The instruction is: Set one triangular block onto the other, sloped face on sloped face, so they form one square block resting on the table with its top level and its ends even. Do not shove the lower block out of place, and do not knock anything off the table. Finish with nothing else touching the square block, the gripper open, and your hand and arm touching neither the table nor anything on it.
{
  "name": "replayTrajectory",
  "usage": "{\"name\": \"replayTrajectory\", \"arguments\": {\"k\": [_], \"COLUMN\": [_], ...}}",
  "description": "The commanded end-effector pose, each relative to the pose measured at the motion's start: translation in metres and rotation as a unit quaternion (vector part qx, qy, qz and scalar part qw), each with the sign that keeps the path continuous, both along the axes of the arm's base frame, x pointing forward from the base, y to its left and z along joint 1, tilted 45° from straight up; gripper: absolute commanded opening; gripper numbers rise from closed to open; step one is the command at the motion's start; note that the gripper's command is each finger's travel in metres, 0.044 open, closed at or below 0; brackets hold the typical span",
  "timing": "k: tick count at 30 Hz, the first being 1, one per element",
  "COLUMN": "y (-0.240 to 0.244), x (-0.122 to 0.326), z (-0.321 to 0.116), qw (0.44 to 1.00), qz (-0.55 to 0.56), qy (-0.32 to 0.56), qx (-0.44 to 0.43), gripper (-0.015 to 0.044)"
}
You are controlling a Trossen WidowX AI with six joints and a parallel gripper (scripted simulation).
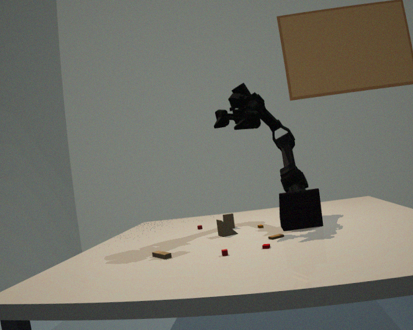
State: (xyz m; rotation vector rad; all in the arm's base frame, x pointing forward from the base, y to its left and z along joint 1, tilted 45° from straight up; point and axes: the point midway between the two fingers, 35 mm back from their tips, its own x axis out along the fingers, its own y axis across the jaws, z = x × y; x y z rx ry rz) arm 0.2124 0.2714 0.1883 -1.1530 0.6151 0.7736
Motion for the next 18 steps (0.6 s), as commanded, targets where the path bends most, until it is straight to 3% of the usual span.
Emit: {"name": "replayTrajectory", "arguments": {"k": [1,10,18], "y": [-0.043,-0.172,-0.29], "x": [0.028,0.068,0.066], "z": [-0.03,-0.077,-0.089], "qw": [0.992,0.902,0.722], "qz": [-0.042,-0.113,-0.07], "qy": [0.003,0.077,0.24], "qx": [-0.115,-0.41,-0.646], "gripper": [0.044,0.044,0.044]}}
